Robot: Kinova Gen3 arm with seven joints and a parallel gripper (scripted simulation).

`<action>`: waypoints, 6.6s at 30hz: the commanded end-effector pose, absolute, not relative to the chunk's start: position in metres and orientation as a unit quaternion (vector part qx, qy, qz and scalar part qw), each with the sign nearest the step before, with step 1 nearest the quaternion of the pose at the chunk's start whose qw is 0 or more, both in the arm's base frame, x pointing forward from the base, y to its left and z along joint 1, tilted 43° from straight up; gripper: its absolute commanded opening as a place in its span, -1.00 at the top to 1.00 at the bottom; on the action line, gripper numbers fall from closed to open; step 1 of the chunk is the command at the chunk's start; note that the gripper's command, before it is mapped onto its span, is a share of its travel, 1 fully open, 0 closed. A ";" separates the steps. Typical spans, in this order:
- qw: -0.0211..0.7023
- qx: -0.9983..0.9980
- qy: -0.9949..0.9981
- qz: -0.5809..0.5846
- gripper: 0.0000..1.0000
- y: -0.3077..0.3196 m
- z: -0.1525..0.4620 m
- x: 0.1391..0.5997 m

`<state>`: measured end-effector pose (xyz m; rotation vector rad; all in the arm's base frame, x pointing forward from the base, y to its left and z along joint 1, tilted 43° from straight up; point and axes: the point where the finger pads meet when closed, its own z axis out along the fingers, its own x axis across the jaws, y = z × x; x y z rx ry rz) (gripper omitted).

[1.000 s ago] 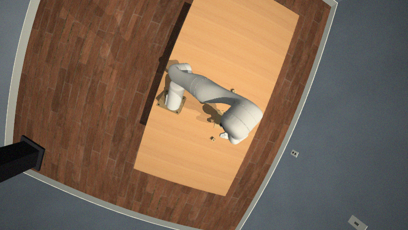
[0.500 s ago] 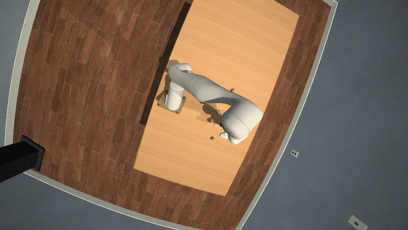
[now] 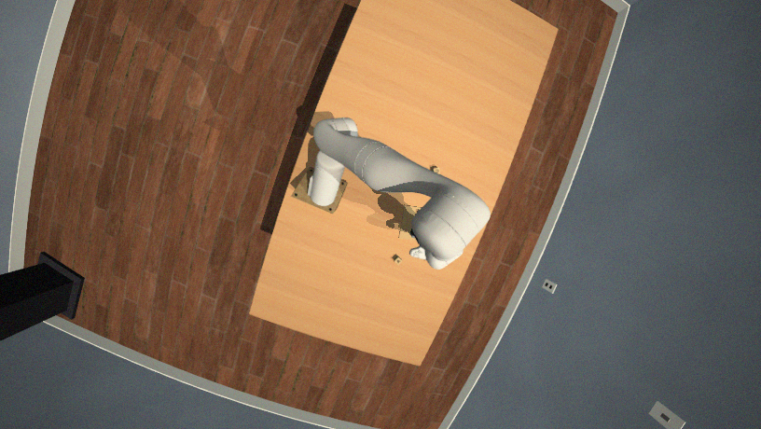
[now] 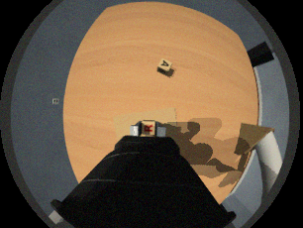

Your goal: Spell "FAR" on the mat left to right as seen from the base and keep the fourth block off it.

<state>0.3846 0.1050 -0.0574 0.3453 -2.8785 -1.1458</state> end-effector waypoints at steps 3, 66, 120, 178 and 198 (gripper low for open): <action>0.008 0.113 -0.925 -0.364 0.01 0.101 -0.061 0.387; 0.008 0.112 -0.925 -0.364 0.01 0.100 -0.063 0.388; 0.008 0.112 -0.925 -0.364 -0.58 0.100 -0.063 0.388; 0.009 0.112 -0.925 -0.363 -1.00 0.039 0.003 0.397; 0.088 -0.088 -0.928 -0.352 -1.00 -0.048 -0.093 0.389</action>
